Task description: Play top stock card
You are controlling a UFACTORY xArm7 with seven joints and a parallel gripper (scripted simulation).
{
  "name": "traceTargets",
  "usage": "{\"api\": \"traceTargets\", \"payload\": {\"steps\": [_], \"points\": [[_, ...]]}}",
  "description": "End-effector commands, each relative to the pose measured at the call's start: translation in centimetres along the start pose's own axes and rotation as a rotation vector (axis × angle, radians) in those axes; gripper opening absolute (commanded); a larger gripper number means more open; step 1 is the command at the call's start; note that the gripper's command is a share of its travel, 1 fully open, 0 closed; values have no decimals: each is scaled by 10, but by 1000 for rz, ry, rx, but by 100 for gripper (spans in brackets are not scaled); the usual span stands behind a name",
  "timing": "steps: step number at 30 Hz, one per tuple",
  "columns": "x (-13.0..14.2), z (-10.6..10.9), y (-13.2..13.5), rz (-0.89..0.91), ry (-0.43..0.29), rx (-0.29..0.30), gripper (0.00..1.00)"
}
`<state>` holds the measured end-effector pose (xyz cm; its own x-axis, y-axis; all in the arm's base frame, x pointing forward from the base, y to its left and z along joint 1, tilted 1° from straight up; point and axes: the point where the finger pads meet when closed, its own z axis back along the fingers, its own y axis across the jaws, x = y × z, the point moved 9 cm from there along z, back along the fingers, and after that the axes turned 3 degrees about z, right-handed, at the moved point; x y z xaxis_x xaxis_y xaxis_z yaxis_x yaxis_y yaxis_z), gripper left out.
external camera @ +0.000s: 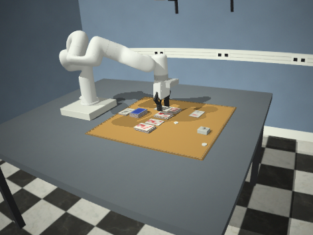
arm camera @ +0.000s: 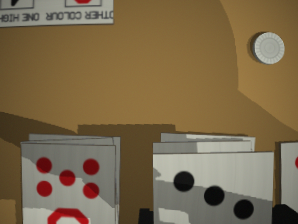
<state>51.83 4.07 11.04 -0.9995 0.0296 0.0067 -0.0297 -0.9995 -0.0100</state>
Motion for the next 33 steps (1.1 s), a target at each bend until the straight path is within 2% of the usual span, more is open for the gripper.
{"api": "traceTargets", "payload": {"steps": [1, 16, 33], "points": [[-1, -4, 0, 0, 4, -1, 74], [-3, -23, 0, 0, 4, -1, 74], [-3, -25, 0, 0, 4, -1, 74]]}}
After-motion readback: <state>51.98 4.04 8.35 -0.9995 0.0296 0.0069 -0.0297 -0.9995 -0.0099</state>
